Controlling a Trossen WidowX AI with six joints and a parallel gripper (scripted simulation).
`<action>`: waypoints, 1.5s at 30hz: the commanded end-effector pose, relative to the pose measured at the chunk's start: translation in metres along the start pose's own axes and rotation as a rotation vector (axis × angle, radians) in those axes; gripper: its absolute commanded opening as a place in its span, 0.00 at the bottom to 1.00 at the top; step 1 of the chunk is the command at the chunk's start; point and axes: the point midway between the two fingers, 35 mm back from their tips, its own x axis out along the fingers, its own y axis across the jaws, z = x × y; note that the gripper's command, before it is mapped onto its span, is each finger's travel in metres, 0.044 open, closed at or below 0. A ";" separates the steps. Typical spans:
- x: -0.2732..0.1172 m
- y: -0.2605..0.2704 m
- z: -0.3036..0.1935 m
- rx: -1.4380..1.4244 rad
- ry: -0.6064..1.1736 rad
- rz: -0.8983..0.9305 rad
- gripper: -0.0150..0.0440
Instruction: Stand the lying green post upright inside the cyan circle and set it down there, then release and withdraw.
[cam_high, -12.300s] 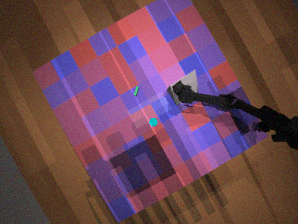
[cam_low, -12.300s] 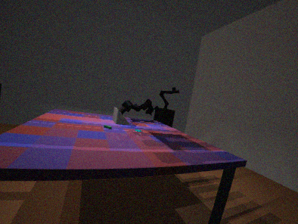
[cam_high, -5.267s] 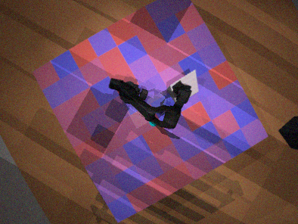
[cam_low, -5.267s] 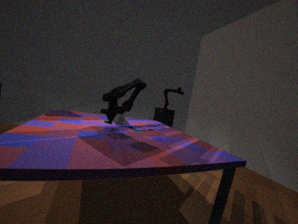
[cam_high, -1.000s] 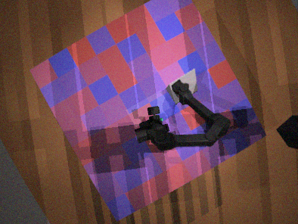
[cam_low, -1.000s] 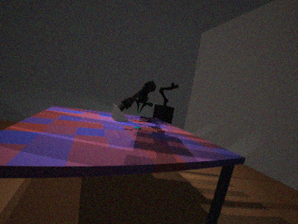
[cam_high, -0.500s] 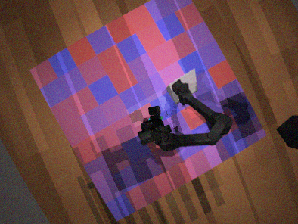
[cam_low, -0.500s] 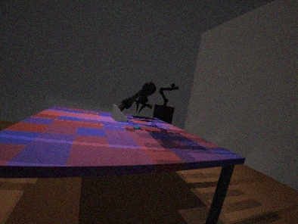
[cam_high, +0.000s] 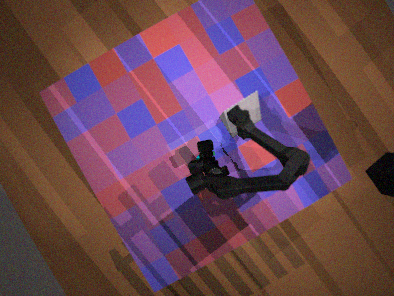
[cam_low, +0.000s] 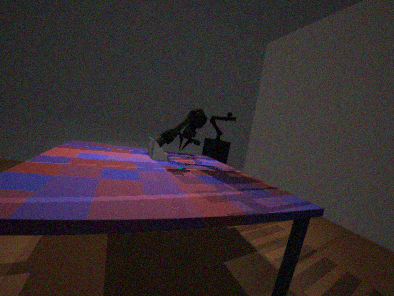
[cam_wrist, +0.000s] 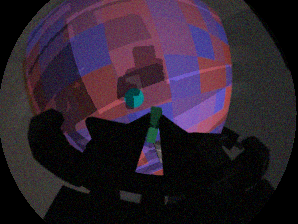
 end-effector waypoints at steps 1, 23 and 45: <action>0.003 -0.002 -0.002 0.002 -0.015 -0.027 0.29; 0.011 -0.006 -0.004 -0.011 -0.112 -0.131 0.29; 0.016 -0.008 -0.004 -0.018 -0.229 -0.211 0.29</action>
